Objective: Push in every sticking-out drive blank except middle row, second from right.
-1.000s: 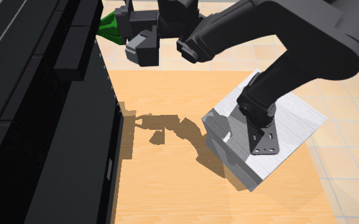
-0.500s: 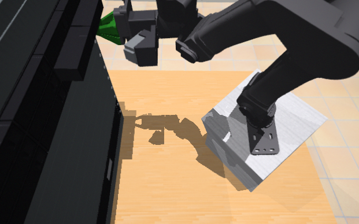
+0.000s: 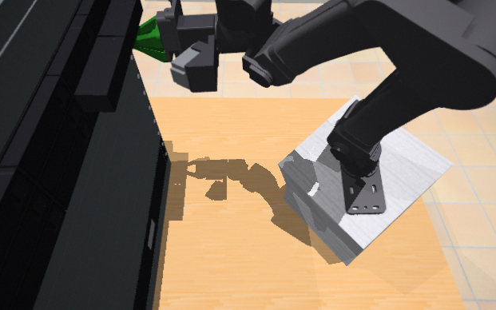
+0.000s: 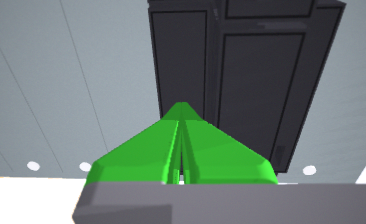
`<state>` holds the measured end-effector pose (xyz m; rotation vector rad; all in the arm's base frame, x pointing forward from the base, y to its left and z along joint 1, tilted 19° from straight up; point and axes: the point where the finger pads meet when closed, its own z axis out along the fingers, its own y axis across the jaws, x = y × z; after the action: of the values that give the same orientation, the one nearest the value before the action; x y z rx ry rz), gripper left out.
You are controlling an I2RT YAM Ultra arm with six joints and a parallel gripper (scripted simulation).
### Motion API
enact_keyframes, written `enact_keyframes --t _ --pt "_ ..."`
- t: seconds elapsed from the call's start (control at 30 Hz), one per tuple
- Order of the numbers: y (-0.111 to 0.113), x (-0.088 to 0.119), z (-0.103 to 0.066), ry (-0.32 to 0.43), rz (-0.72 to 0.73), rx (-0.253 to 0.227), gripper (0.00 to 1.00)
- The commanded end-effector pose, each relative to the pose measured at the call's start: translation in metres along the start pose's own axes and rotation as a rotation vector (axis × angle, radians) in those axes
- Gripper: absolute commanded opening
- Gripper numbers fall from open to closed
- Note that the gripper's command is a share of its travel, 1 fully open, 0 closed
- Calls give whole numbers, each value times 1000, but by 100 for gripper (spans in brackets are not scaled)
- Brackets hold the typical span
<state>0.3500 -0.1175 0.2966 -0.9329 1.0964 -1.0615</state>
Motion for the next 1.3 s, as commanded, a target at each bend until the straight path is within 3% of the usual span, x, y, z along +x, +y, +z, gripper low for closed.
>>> enact_keyframes --t 0.0,1.07,1.17,1.2,1.23,1.27 --pt "-24 0 15 2 -35 52 0" --pt "-27 -2 15 -1 -37 58 0" --pt "-40 -10 9 -16 -58 92 0" --pt "-42 -4 3 3 -63 95 0" --pt "-41 -4 -1 3 -63 95 0" --pt "-27 -4 -10 3 -43 66 0"
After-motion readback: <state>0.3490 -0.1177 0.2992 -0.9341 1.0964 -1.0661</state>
